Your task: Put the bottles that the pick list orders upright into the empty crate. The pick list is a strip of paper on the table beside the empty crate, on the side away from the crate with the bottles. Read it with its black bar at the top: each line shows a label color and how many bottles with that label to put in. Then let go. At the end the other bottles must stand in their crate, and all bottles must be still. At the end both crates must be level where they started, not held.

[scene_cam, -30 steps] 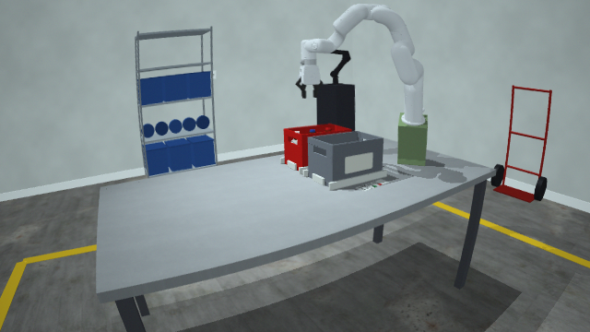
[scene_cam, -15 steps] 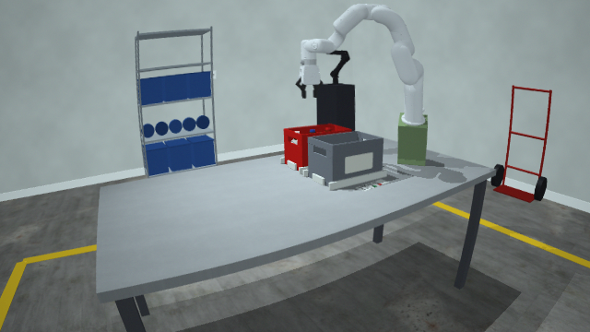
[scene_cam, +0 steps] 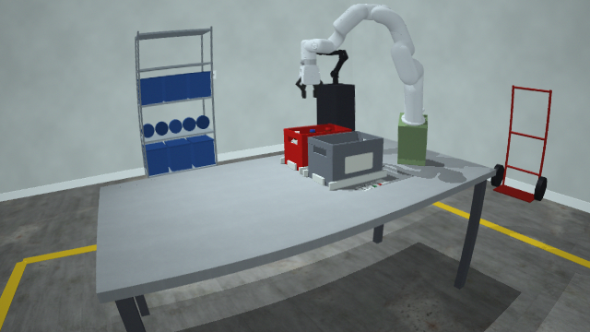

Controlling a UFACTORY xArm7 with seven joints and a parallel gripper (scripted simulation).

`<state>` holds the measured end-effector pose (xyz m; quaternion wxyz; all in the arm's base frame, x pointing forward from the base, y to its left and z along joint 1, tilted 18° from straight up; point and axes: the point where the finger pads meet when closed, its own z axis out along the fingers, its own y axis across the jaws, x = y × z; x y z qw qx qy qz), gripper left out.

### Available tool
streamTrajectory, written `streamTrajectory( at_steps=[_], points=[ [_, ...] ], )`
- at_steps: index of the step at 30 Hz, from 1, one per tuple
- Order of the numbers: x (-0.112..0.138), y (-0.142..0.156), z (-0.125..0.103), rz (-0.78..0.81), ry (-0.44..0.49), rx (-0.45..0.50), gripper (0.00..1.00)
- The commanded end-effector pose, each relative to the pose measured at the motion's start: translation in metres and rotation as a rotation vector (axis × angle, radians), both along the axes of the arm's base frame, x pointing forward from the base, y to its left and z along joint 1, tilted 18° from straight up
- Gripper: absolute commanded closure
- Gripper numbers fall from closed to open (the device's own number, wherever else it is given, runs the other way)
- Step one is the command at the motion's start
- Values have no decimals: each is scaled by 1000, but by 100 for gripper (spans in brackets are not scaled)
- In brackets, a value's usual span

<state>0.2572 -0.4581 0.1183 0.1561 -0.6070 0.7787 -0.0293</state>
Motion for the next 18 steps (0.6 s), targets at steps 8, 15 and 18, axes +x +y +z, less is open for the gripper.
streamTrajectory(
  at_steps=[8, 15, 18],
  points=[
    [13, 2, -3, -97, 13, 23, 35],
    [40, 10, -14, -271, 38, 75, 35],
    [49, 12, -18, -350, 50, 98, 35]
  ],
)
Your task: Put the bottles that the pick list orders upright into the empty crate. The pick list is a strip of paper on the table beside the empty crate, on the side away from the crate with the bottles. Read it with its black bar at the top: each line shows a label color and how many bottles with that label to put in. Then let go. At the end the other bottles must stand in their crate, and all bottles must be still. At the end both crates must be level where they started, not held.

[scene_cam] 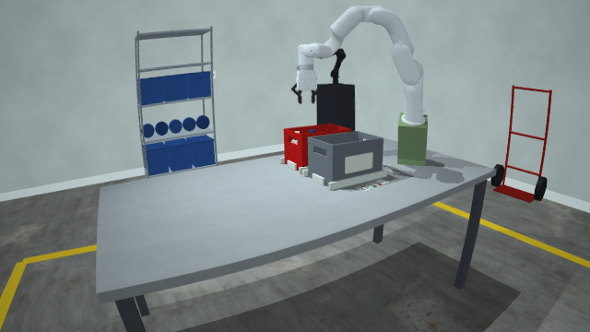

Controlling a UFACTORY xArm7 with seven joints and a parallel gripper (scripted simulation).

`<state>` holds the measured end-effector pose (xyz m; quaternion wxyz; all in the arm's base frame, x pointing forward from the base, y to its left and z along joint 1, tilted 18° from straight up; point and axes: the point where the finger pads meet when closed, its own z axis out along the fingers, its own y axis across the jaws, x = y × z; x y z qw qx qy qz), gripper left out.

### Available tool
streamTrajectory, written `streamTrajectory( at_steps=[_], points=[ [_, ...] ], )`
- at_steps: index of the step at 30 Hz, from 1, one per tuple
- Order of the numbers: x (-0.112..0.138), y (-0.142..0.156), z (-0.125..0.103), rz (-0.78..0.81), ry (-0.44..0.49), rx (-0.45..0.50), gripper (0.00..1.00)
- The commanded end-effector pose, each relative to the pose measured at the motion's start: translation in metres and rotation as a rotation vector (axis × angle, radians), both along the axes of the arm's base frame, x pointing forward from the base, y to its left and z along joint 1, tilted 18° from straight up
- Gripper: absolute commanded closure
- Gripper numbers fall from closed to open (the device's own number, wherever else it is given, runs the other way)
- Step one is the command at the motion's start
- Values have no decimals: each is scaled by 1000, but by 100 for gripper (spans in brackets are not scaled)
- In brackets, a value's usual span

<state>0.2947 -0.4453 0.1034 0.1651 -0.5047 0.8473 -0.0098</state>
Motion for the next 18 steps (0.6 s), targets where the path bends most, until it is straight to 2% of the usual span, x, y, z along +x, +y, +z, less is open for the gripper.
streamTrajectory(
  at_steps=[1, 13, 15, 18],
  points=[
    [16, 1, -5, -144, 32, 32, 35],
    [70, 16, -26, -464, 76, 130, 35],
    [70, 16, -26, -464, 76, 130, 35],
    [84, 19, -31, -509, 87, 142, 35]
  ],
)
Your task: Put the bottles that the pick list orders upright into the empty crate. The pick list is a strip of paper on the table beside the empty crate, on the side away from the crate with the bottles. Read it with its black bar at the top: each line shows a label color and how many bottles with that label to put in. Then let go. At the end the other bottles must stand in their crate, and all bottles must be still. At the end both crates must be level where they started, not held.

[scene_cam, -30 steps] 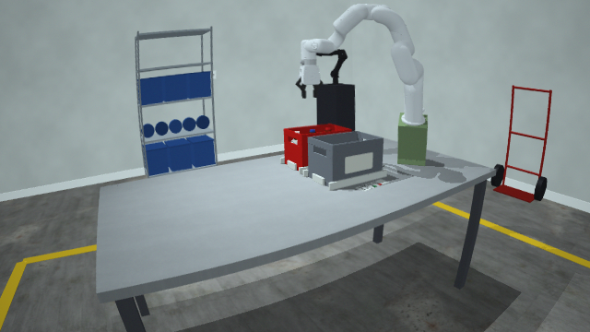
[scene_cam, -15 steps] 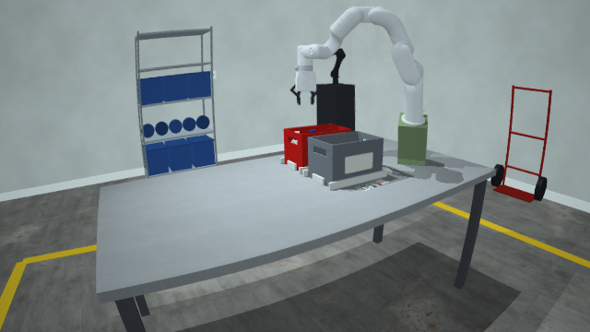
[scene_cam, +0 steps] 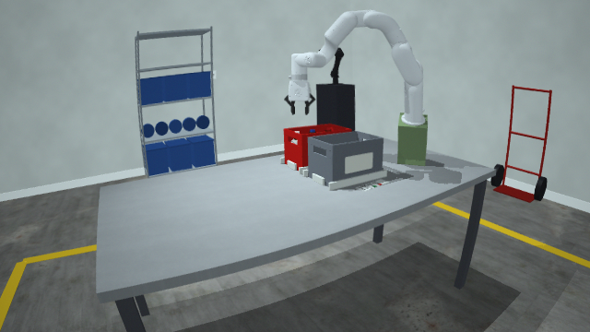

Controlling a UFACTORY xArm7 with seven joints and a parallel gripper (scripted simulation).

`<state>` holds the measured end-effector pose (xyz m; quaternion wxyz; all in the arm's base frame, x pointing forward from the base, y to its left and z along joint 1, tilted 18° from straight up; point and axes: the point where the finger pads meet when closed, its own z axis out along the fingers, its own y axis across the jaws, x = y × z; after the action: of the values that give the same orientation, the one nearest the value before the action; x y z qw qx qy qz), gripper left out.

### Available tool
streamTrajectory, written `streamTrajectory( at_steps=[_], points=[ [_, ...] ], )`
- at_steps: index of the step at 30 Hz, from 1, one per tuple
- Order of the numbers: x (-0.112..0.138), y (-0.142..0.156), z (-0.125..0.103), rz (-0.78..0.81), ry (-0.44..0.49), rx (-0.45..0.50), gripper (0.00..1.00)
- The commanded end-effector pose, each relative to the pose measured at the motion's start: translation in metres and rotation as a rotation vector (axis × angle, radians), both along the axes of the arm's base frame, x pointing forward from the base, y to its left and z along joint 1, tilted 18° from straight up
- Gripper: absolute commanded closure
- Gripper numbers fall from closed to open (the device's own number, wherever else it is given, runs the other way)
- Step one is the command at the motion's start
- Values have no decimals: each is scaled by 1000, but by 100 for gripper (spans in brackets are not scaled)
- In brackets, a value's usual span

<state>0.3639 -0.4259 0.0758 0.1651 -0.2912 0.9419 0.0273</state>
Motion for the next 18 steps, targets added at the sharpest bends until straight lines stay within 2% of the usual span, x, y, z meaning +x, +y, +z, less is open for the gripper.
streamTrajectory(
  at_steps=[1, 4, 18],
  points=[
    [19, 1, -6, -59, 24, 9, 35],
    [29, 4, -9, -59, 24, 9, 35],
    [29, 4, -11, -59, 24, 9, 35]
  ],
)
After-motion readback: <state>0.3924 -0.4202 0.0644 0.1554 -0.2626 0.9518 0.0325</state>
